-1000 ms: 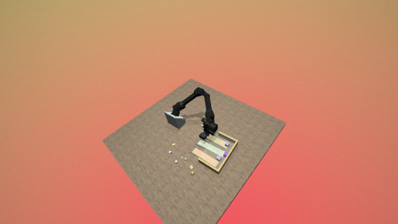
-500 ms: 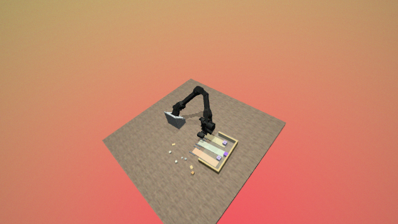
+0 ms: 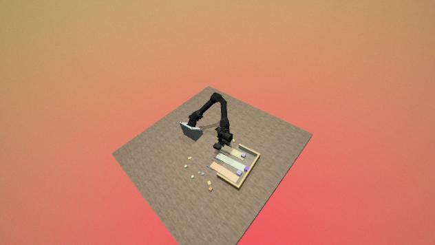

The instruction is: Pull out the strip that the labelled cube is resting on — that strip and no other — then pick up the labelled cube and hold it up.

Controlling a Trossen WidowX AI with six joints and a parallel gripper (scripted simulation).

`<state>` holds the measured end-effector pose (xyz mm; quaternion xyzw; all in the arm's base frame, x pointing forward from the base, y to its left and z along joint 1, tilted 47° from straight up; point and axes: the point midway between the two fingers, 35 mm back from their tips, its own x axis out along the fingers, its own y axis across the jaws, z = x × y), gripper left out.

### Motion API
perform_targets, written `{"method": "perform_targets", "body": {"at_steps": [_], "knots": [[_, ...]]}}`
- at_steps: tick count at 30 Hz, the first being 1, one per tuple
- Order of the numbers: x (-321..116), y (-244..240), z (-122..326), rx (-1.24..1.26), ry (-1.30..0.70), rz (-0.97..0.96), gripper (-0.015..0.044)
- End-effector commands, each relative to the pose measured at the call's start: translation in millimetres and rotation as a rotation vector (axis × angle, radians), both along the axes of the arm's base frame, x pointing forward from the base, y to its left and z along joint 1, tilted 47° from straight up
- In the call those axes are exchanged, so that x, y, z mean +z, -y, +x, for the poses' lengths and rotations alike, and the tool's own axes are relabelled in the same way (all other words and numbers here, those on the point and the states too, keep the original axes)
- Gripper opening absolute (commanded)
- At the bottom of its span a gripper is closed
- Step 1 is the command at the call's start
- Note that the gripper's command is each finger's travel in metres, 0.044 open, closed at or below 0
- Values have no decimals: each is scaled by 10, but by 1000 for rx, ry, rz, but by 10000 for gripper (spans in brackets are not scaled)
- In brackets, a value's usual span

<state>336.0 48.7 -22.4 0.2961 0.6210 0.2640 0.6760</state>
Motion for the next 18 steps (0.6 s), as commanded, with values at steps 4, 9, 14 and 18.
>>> {"method": "perform_targets", "body": {"at_steps": [4,9,14,18], "knots": [[-36,-35,-156,7,-15,4,0],[-41,-41,-231,7,-15,4,0],[-45,-46,-304,7,-16,5,0],[-49,-50,-364,7,-16,5,0]]}}
